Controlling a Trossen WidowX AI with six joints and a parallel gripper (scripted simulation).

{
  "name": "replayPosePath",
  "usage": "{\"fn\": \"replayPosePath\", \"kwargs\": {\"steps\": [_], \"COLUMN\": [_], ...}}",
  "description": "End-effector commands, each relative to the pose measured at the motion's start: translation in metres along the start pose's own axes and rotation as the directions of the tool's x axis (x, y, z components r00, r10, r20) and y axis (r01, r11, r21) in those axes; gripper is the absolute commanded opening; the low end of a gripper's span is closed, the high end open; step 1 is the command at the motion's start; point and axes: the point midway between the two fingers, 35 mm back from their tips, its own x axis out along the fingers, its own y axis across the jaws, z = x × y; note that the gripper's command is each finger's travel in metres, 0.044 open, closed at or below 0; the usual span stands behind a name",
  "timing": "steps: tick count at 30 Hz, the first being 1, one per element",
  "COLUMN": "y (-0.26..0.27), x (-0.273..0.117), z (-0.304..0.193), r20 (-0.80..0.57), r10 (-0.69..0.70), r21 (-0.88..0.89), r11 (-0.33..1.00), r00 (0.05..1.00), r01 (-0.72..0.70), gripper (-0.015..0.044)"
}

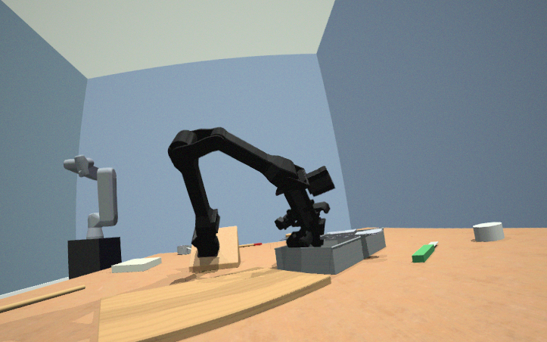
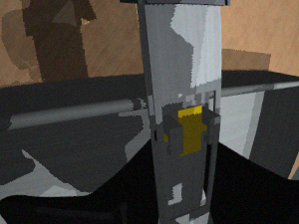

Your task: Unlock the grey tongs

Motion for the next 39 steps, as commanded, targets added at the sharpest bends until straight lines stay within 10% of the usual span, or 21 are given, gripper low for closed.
{"fn": "replayPosePath", "kwargs": {"steps": [1, 10, 39], "y": [0.0, -0.039, -0.032], "x": [0.0, -0.066, -0.062], "z": [0.0, 0.0, 0.002], "r20": [-0.001, 0.008, 0.051], "r10": [-0.001, -0.001, 0.331], "r21": [0.0, -0.002, 0.011], "r11": [1.0, 1.0, 0.943], "r00": [1.0, 1.0, 0.942], "r01": [0.001, 0.001, -0.332], "gripper": [-0.0108, -0.015, -0.015]}}
